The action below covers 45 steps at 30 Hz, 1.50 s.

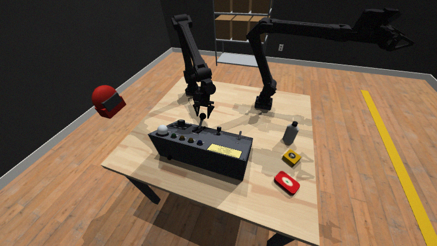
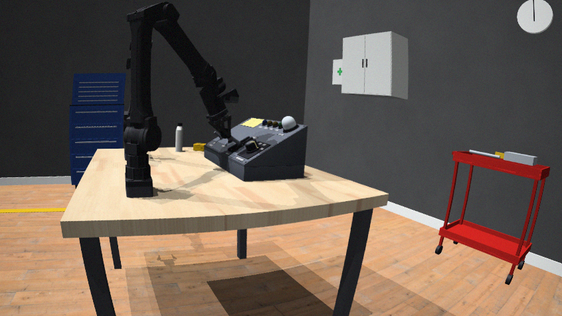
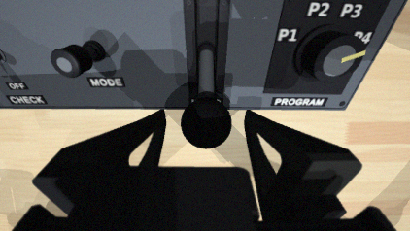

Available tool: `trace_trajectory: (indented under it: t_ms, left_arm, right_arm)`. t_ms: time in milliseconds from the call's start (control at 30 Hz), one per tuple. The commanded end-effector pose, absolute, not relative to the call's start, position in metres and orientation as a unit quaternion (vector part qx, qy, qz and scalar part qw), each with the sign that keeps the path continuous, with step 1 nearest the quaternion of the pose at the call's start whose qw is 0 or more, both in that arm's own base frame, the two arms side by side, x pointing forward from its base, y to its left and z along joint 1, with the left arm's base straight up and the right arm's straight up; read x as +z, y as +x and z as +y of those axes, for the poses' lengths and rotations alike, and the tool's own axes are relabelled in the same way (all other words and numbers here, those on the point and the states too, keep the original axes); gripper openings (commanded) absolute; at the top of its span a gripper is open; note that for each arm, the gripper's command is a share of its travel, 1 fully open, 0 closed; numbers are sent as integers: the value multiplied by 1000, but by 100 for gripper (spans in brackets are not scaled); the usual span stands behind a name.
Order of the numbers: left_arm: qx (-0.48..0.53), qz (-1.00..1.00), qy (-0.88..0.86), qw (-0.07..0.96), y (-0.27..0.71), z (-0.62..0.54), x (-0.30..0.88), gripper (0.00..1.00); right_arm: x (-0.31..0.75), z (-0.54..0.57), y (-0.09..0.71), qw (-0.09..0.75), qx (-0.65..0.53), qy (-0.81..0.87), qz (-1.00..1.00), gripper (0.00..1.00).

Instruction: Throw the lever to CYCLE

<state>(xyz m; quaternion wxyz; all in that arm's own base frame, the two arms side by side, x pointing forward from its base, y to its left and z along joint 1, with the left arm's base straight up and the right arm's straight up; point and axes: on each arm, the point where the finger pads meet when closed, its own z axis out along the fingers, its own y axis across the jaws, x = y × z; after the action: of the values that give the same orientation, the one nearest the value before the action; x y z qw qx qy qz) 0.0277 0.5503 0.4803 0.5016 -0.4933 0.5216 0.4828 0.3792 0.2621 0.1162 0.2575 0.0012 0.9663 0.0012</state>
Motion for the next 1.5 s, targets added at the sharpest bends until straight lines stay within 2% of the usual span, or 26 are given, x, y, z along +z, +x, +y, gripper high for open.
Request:
trace_trajectory:
  t_ms: [0, 1467]
  left_arm:
    - [490, 509, -490, 509, 21, 544, 501, 100]
    - [490, 509, -490, 509, 21, 544, 501, 100]
  right_arm:
    - [133, 272, 395, 267, 9, 2, 964, 70]
    - [111, 259, 380, 254, -2, 0, 967, 70]
